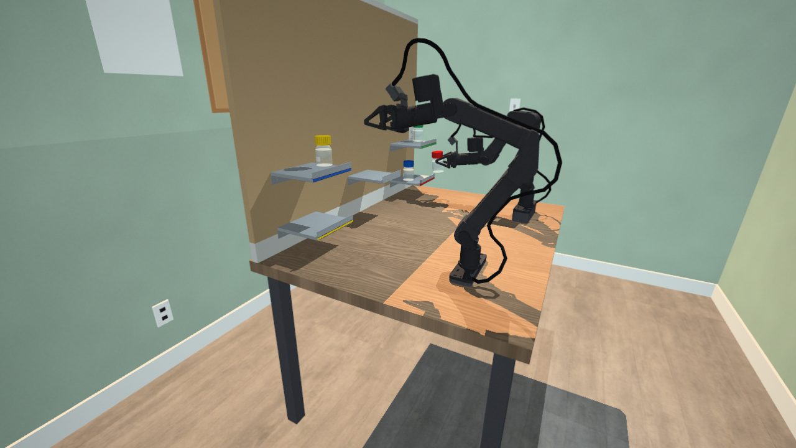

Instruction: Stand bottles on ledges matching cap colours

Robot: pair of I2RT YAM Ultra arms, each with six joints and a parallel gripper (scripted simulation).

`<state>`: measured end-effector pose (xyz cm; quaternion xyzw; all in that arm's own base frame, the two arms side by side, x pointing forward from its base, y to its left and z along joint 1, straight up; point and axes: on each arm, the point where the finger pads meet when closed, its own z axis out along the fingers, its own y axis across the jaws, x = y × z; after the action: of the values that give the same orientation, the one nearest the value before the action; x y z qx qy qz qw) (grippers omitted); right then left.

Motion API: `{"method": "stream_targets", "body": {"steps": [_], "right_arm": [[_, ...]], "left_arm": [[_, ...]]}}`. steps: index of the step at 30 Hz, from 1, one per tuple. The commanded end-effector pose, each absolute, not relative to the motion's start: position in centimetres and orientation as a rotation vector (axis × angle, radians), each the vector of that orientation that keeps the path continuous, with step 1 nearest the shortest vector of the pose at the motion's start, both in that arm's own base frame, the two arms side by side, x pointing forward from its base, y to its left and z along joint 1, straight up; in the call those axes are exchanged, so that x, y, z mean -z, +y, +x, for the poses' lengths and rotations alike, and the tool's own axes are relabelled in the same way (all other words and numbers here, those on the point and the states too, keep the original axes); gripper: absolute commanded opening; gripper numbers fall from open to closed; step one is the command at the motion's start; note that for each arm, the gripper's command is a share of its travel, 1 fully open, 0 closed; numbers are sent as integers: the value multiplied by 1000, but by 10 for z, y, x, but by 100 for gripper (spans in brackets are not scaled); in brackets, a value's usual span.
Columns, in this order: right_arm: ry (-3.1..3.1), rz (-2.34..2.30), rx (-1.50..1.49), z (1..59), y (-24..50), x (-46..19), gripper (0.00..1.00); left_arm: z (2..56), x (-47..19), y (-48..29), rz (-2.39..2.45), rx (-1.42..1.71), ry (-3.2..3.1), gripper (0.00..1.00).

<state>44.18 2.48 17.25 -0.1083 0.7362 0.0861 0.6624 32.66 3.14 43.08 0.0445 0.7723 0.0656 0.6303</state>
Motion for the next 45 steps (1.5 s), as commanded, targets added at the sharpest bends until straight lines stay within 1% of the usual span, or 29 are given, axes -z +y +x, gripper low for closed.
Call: {"method": "stream_targets", "body": {"steps": [1,14,17,20,25,31,37,45], "right_arm": [[1538,-335,-246,445,1,-185,52],[1580,-275,-197,450,-63,-159,52],[1572,-256,-183,451,-65,-163,52],[1553,-178,-109,451,-72,-170,52],[1552,-79,-40,446,-71,-167,52],[1546,40,36,437,-52,-163,52],[1541,43,42,437,-36,-163,52],[1557,30,28,441,-35,-159,52]], "left_arm": [[326,-449,28,105,-147,1728,100],[326,-449,28,105,-147,1728,100],[324,-447,29,107,-150,1730,100],[324,-447,29,107,-150,1730,100],[324,-447,29,107,-150,1730,100],[324,-447,29,107,-150,1730,100],[324,-447,29,107,-150,1730,100],[324,-447,29,107,-150,1730,100]]}}
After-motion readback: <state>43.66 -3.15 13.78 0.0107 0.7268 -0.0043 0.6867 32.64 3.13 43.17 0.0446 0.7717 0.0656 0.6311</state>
